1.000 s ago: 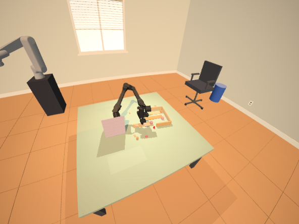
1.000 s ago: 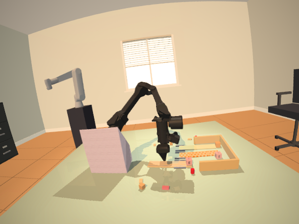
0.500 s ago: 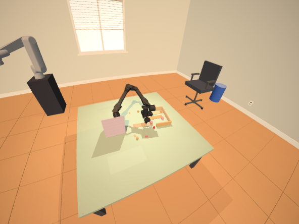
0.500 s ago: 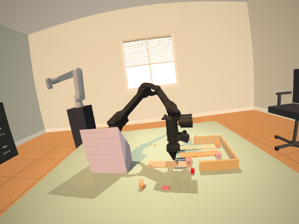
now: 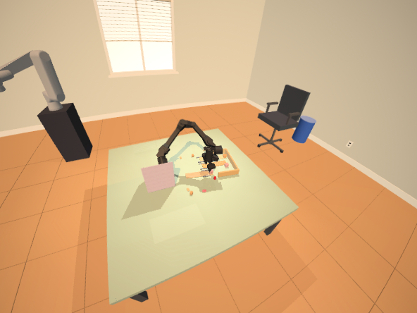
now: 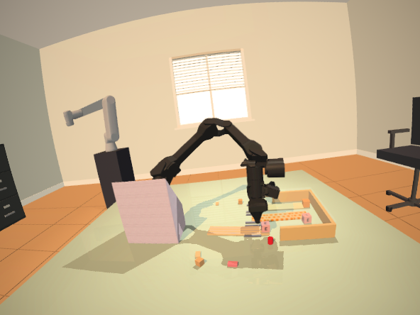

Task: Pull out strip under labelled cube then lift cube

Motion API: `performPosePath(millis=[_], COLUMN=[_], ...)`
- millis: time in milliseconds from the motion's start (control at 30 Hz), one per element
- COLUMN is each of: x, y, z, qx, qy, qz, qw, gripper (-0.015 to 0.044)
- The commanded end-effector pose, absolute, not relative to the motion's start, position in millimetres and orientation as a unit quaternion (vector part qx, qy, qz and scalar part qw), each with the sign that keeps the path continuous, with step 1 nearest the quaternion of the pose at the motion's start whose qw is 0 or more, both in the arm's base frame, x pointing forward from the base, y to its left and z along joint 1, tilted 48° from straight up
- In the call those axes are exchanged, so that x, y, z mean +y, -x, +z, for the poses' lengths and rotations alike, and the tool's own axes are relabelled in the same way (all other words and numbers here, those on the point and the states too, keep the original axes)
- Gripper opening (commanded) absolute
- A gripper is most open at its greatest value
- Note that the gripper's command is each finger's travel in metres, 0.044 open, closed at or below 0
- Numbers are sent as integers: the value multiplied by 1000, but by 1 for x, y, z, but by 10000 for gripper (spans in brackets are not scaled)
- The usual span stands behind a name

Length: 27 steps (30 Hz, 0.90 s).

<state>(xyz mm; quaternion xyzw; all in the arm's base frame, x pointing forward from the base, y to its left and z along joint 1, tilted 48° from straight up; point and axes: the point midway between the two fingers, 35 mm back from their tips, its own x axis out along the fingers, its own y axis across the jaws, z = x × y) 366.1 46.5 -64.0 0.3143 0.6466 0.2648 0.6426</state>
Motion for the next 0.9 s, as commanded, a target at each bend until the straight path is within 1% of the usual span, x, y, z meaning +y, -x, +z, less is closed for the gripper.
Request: performPosePath(millis=[0, 233, 467, 867], x=[40, 34, 41, 55], y=[-381, -396, -397, -398], z=[-65, -67, -73, -86], qx=[645, 645, 645, 645], qy=[-312, -312, -312, -312], qz=[263, 263, 263, 263], qw=[646, 646, 646, 646], gripper=[440, 440, 256, 250])
